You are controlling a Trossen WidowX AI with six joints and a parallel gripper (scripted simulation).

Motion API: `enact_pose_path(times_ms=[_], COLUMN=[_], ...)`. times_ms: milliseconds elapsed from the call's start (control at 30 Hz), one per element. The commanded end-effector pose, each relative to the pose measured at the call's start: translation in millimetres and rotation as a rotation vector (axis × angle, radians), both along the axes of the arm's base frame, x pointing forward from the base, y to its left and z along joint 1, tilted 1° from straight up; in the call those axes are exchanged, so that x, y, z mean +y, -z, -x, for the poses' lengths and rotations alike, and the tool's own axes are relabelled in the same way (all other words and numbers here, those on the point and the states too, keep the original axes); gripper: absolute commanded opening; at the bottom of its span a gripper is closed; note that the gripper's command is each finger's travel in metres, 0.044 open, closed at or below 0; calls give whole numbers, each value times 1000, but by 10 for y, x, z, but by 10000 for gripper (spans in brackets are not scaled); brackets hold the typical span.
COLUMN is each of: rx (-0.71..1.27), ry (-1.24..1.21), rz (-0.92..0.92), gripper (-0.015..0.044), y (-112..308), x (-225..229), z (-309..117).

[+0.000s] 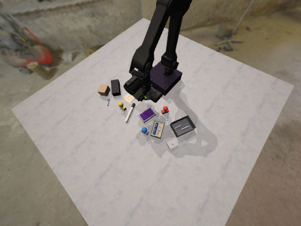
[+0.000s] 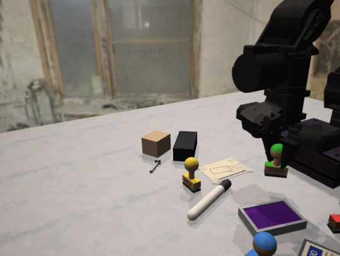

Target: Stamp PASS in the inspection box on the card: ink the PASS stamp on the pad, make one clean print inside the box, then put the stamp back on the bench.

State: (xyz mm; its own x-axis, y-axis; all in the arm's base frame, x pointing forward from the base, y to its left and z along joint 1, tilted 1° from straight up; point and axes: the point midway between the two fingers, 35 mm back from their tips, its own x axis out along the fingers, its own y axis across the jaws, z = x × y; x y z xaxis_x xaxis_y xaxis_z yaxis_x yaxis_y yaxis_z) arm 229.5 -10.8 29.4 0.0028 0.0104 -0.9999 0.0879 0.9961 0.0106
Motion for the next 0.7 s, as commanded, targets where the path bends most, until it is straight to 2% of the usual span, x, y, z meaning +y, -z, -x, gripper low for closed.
enact_pose_path(times_ms=[0, 667], rx=[-3, -3], ry=[0, 0], rz=[0, 0], gripper=[0, 0], y=[-32, -129], x=[-1, -1], z=[-11, -7])
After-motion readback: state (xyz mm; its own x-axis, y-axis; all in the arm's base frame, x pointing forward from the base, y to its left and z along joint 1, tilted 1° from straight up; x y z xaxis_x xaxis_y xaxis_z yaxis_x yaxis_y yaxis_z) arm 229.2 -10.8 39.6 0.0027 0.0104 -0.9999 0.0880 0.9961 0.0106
